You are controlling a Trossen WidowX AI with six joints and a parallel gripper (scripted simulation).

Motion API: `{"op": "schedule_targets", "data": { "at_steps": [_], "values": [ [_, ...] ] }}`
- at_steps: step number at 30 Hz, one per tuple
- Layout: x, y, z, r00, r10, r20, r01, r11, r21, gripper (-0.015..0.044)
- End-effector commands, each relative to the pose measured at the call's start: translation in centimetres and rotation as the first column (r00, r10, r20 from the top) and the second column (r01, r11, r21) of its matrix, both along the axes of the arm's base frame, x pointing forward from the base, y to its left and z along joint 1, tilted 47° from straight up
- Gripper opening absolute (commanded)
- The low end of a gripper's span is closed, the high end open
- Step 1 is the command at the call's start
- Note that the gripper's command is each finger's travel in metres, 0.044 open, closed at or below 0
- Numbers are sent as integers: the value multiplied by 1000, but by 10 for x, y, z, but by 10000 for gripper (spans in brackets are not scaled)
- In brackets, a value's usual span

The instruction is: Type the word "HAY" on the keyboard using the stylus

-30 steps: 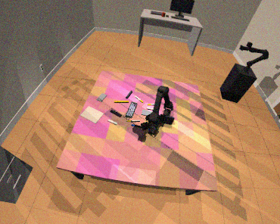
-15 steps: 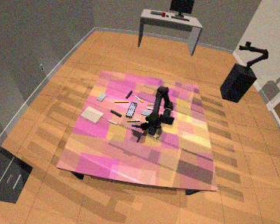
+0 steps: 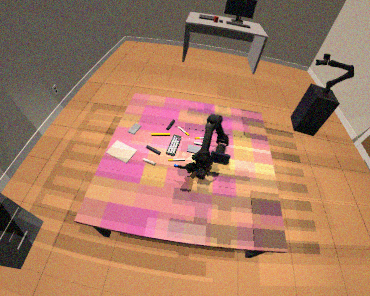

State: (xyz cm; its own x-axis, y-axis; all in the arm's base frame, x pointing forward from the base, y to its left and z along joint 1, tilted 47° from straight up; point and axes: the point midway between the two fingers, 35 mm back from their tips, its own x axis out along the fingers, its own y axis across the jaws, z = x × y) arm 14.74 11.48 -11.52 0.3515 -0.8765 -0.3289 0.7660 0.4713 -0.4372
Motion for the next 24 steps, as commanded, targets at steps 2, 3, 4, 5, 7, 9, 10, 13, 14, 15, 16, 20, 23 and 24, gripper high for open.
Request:
{"op": "schedule_targets", "data": {
  "at_steps": [2, 3, 4, 5, 7, 9, 10, 13, 14, 15, 16, 20, 23, 24],
  "values": [
    [0, -5, -2, 1000, 6, -7, -6, 1000, -14, 150],
    [0, -5, -2, 1000, 6, -7, -6, 1000, -14, 150],
    [0, -6, -2, 1000, 6, -7, -6, 1000, -14, 150],
    [0, -6, -3, 1000, 6, -7, -6, 1000, -14, 150],
    [0, -7, -3, 1000, 6, -7, -6, 1000, -14, 150],
    [0, -7, -4, 1000, 6, -7, -6, 1000, -14, 150],
    [0, -7, -4, 1000, 6, -7, -6, 1000, -14, 150],
    [0, -9, -5, 1000, 6, -7, -6, 1000, -14, 150],
    [0, -9, -5, 1000, 6, -7, -6, 1000, -14, 150],
    [0, -9, -5, 1000, 6, -7, -6, 1000, -14, 150],
    [0, -9, -6, 1000, 6, -7, -6, 1000, -14, 150],
    [0, -10, -7, 1000, 6, -7, -6, 1000, -14, 150],
    [0, -10, -7, 1000, 6, -7, -6, 1000, -14, 150],
    [0, -10, -7, 1000, 6, -7, -6, 1000, -14, 150]
  ]
}}
